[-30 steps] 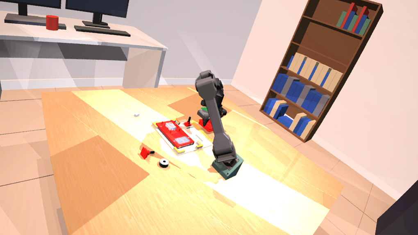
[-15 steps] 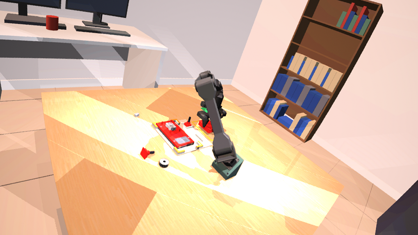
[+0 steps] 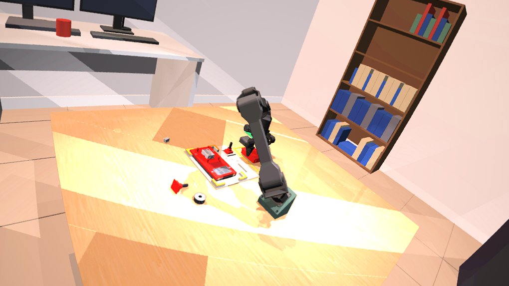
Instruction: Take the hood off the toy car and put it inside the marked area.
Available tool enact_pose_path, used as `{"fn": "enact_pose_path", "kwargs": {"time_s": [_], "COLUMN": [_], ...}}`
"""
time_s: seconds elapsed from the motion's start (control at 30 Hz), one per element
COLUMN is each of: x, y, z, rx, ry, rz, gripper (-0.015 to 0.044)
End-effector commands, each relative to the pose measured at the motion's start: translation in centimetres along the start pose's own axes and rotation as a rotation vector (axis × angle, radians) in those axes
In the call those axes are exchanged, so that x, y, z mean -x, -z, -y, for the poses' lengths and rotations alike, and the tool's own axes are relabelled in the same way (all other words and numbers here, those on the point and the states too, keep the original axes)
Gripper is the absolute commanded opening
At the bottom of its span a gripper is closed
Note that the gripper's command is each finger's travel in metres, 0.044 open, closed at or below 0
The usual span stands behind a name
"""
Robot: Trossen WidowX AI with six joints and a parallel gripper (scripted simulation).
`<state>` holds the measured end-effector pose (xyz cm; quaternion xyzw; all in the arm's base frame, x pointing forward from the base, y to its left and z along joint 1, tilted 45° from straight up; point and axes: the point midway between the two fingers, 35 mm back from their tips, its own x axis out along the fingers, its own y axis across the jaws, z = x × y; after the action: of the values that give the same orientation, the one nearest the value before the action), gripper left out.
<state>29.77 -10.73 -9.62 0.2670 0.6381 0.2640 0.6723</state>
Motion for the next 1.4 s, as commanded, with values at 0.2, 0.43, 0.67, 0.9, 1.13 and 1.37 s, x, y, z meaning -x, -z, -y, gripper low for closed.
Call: {"fn": "enact_pose_path", "kwargs": {"time_s": [0.2, 0.43, 0.67, 0.9, 1.13, 1.37], "x": [-0.5, -0.9, -0.7, -0.7, 0.4, 6.5], "y": [-0.1, -0.1, 0.0, 0.0, -0.1, 0.1], "z": [0.0, 0.0, 0.0, 0.0, 0.1, 0.1], "rx": [-0.003, -0.003, 0.0, 0.0, 0.0, -0.001], "ry": [-0.002, -0.002, 0.0, 0.0, 0.0, -0.003], "rz": [0.006, 0.006, 0.0, 0.0, 0.001, 0.008], "gripper": [0.0, 0.0, 0.0157, 0.0341, 0.044, 0.044]}}
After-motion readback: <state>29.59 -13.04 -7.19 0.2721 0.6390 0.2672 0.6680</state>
